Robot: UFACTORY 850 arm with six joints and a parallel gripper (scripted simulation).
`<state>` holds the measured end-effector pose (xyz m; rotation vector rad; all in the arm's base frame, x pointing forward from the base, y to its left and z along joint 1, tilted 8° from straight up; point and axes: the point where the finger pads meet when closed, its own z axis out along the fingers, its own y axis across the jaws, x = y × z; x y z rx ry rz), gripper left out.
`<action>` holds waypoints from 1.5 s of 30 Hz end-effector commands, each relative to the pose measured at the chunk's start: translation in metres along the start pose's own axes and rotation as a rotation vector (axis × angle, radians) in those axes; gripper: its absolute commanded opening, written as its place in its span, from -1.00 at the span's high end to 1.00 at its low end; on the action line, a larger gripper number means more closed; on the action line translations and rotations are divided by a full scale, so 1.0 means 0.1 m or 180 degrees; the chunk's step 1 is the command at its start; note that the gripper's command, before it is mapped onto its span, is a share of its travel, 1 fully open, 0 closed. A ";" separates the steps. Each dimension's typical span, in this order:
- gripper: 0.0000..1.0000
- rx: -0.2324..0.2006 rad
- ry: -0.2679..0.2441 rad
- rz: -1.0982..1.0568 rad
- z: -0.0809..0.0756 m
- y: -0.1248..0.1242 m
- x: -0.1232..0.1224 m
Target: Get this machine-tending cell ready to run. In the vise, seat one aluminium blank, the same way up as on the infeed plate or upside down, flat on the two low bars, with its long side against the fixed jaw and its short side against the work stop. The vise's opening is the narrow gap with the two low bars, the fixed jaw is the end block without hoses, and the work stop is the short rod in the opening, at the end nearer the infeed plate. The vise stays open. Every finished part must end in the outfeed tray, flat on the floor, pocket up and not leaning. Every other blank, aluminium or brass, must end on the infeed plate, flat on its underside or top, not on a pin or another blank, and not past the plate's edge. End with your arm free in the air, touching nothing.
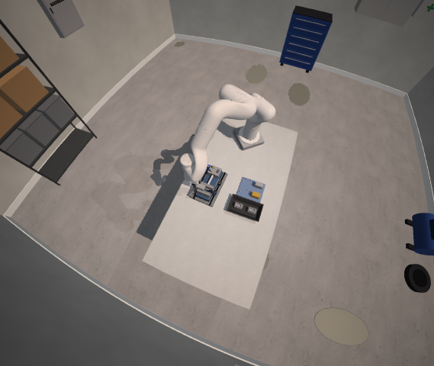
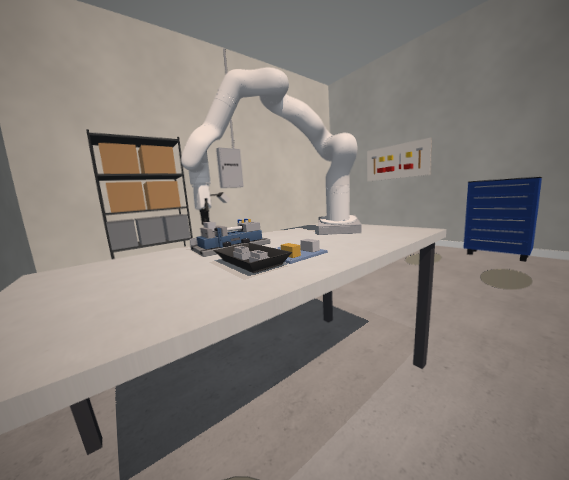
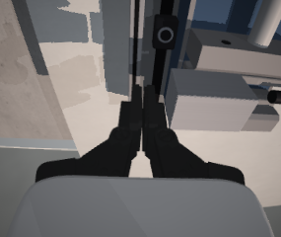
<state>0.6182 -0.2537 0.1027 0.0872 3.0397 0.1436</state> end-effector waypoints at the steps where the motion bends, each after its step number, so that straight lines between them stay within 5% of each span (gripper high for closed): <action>1: 1.00 0.0003 -0.0007 0.0000 -0.01 0.00 -0.01; 45: 1.00 0.0003 -0.0007 0.0000 -0.01 0.04 -0.01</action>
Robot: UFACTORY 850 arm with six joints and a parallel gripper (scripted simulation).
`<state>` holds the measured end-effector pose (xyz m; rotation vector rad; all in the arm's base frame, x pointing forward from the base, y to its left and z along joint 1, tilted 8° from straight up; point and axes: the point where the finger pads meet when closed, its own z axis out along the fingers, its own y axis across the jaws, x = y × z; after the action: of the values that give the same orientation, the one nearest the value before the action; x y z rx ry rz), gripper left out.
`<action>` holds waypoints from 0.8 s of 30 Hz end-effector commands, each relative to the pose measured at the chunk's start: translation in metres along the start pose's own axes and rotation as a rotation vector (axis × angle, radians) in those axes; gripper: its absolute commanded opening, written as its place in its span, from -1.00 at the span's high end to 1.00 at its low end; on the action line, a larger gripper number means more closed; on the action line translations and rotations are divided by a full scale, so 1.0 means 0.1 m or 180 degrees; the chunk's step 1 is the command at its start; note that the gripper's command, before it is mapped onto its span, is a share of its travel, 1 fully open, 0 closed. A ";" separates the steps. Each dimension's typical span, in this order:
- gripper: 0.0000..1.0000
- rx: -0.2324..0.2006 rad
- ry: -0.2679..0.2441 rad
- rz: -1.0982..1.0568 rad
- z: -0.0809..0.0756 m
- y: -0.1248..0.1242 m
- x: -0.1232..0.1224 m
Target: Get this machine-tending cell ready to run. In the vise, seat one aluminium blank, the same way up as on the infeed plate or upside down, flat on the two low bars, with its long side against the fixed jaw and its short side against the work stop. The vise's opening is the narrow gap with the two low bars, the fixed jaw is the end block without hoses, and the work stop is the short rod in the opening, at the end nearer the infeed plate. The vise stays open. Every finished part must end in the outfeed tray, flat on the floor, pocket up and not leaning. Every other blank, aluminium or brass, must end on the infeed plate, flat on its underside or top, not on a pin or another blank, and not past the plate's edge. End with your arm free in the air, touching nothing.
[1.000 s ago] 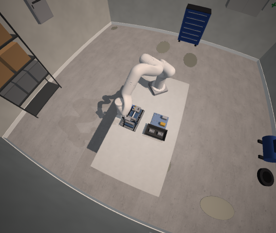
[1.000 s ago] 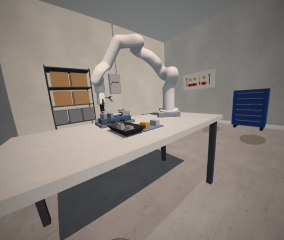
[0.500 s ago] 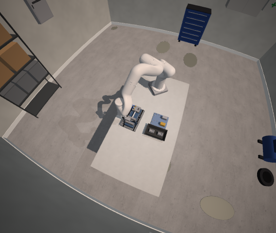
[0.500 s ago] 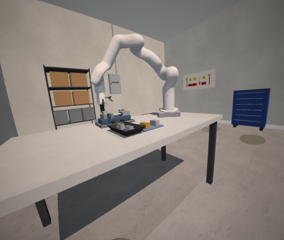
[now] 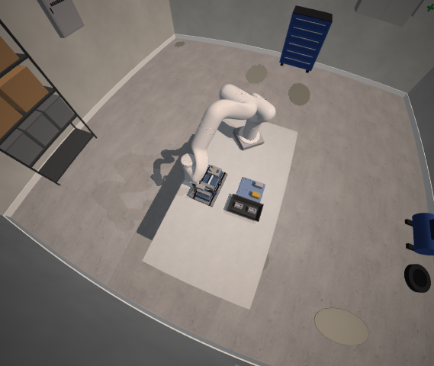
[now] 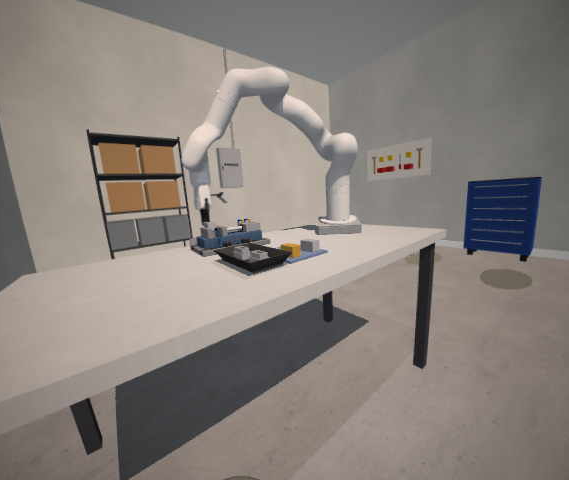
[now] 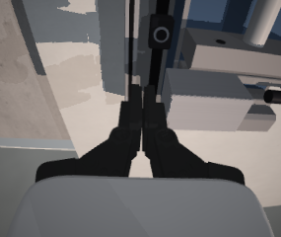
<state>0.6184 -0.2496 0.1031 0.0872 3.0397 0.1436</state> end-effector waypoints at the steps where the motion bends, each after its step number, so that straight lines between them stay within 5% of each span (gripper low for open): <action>1: 1.00 0.0003 -0.0007 0.0000 -0.01 0.00 -0.01; 24: 1.00 0.0003 -0.0007 0.0000 -0.01 0.05 -0.01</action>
<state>0.6187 -0.2452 0.1035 0.0872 3.0396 0.1434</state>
